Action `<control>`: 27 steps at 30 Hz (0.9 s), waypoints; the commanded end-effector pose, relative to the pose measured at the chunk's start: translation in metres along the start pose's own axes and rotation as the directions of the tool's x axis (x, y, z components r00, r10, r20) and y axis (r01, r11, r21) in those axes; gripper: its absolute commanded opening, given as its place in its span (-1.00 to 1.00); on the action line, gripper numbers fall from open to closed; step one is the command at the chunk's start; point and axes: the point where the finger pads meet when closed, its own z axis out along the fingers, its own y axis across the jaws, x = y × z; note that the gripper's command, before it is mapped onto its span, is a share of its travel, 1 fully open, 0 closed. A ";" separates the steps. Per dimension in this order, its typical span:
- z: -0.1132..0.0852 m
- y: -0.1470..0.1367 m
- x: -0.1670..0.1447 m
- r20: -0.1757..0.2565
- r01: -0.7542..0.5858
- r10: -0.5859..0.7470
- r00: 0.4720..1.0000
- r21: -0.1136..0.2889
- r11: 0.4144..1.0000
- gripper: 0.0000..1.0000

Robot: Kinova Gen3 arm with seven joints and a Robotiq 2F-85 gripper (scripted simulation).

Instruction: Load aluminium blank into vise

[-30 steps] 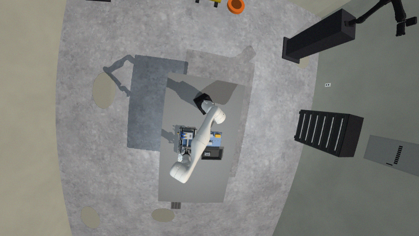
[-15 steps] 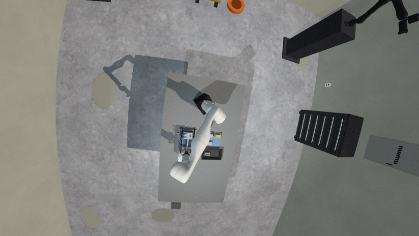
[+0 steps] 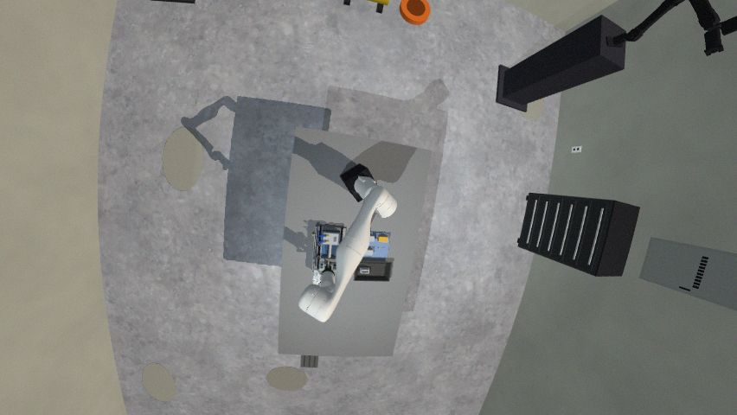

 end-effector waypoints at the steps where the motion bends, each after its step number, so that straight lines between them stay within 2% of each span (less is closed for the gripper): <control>1: 0.000 -0.001 0.000 0.000 0.000 0.000 1.000 0.001 1.000 -1.00; 14: -0.007 -0.001 0.000 0.000 0.000 0.000 1.000 0.001 1.000 -1.00; 27: -0.030 -0.001 0.000 0.000 0.000 0.000 1.000 0.001 1.000 -1.00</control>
